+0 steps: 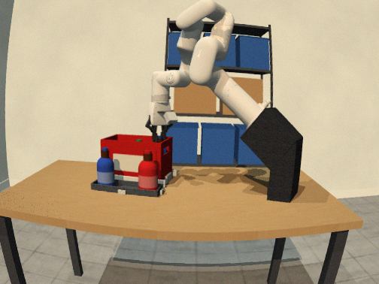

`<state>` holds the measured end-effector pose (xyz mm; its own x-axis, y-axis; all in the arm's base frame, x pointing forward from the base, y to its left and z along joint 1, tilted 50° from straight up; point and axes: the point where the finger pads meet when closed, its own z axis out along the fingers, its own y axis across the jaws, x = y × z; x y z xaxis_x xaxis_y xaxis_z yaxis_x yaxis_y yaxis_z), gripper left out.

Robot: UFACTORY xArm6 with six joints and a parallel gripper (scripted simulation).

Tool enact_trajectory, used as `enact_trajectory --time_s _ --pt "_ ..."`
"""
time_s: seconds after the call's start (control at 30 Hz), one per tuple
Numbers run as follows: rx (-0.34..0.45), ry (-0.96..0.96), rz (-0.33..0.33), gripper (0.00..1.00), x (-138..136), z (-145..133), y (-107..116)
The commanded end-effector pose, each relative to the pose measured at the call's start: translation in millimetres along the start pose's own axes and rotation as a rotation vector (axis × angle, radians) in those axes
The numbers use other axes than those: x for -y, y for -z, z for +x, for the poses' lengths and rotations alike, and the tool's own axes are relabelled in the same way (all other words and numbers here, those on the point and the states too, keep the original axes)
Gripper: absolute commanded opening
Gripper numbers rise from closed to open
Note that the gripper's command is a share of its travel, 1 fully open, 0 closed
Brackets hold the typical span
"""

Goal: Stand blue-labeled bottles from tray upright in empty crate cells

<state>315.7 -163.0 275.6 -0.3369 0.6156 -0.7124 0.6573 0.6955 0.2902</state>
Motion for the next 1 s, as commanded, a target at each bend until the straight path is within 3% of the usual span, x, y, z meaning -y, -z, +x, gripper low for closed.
enact_trajectory --time_s 0.0,0.97 --pt "0.003 0.0 -0.001 0.0 -0.6 -1.2 0.3" --pt "0.003 0.0 -0.001 0.0 -0.5 -1.2 -9.1"
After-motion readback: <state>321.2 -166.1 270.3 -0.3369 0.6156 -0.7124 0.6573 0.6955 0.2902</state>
